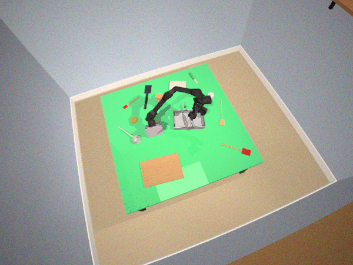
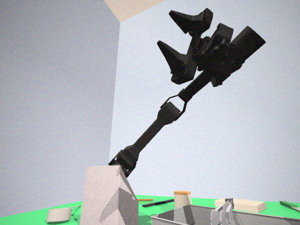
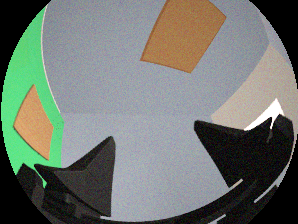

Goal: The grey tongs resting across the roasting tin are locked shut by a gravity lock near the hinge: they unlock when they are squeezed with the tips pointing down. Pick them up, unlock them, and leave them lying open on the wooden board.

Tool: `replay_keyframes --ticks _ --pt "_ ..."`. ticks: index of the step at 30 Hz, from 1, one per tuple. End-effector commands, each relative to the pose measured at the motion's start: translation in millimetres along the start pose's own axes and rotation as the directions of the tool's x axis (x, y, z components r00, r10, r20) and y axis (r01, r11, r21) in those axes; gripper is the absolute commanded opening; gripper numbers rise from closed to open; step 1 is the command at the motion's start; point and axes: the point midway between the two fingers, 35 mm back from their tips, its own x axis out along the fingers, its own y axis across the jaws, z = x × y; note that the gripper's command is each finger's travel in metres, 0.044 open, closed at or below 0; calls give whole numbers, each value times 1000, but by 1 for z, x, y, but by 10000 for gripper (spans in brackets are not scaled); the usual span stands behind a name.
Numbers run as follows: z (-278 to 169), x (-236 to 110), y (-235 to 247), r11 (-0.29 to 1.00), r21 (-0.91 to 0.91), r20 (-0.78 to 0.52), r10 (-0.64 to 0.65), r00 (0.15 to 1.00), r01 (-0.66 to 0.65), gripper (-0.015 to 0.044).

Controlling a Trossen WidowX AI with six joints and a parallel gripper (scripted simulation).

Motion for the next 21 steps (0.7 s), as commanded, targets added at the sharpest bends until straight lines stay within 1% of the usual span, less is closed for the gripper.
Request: replay_keyframes --ticks 1,2,5,7,9,12,14,17,21 --pt "1 -1 2 1000 -10 8 9 1000 -9 426" --pt "4 -2 7 999 -32 24 28 999 -28 440" --pt "17 -12 33 980 -160 115 139 984 -120 440" --pt "28 -24 60 937 -295 198 252 947 -187 440" --pt "38 -40 88 872 -434 274 368 889 -227 440" --pt "48 -69 130 749 -623 364 533 764 -225 440" --pt "51 -91 157 658 -730 405 633 660 -183 440" --pt "50 -123 190 541 -837 435 750 497 -83 440" --pt "43 -163 226 429 -900 433 856 283 81 440"
